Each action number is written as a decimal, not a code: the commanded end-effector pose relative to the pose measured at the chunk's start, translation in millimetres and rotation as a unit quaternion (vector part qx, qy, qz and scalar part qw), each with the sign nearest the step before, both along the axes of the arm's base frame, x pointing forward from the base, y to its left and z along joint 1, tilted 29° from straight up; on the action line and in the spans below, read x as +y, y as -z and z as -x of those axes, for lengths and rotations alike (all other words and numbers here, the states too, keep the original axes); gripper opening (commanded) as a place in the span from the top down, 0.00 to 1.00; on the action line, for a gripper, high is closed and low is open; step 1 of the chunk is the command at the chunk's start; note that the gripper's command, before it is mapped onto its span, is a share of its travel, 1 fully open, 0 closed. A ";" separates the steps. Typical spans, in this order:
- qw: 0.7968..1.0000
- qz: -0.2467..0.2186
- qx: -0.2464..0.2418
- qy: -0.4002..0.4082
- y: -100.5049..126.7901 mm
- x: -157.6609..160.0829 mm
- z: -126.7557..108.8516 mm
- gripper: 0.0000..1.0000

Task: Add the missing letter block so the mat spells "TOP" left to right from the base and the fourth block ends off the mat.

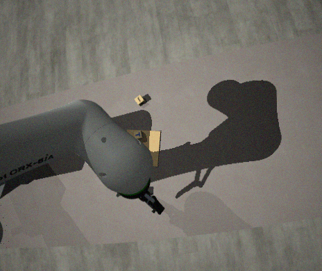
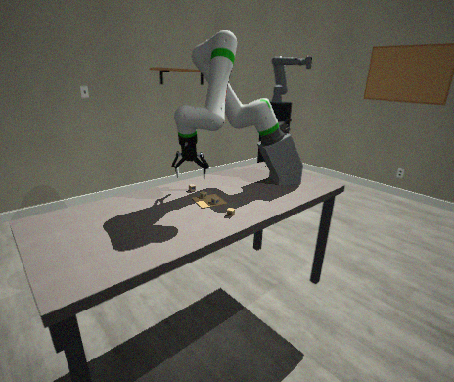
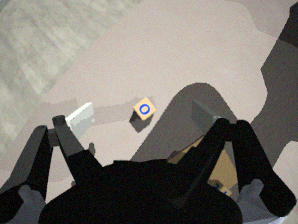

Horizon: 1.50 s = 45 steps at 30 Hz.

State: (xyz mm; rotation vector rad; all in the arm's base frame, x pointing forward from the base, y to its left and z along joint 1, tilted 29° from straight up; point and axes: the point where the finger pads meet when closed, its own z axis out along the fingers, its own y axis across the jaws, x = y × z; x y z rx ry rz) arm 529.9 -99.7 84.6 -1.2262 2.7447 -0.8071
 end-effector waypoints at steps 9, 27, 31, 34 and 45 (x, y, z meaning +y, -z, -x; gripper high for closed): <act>0.998 -0.033 -0.034 0.043 -6.9 0.6 5.2 0.00; 0.938 -0.189 -0.169 0.236 -39.6 5.8 26.9 0.00; 0.912 -0.227 -0.197 0.280 -48.1 7.5 31.5 0.00; 0.889 -0.255 -0.216 0.313 -54.6 8.8 34.9 0.00; 0.880 -0.266 -0.223 0.325 -57.2 9.4 36.2 0.00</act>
